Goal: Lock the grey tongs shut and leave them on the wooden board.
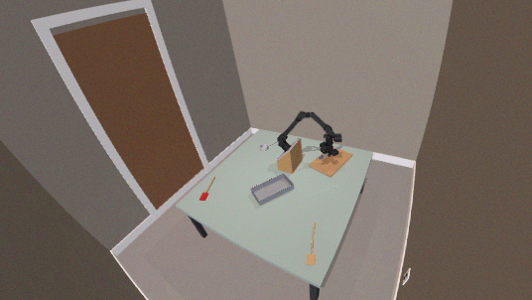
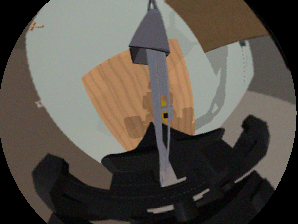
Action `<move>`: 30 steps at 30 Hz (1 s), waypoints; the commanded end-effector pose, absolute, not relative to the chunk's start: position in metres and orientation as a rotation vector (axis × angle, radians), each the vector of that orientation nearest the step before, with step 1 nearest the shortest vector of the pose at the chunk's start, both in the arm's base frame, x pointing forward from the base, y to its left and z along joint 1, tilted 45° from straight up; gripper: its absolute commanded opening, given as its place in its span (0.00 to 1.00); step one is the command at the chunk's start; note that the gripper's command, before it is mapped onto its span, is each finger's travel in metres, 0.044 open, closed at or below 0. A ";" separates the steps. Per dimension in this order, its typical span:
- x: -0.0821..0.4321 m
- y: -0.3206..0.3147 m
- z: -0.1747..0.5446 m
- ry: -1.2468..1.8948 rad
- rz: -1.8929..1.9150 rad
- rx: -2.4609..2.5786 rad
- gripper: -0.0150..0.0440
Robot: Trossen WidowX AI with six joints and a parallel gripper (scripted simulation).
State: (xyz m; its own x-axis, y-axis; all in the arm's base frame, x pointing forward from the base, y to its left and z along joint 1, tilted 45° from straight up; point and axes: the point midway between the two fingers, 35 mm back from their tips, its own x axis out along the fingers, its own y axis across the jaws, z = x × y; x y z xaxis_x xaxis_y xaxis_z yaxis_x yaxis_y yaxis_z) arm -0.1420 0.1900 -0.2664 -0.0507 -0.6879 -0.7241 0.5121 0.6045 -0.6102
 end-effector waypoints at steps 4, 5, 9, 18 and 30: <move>-0.143 0.180 -0.275 1.296 -0.988 -0.169 0.00; -0.143 0.179 -0.276 1.296 -0.988 -0.169 0.00; -0.142 0.174 -0.280 1.296 -0.988 -0.169 0.00; -0.142 0.167 -0.286 1.296 -0.988 -0.170 0.00; -0.141 0.168 -0.284 1.292 -0.984 -0.173 0.49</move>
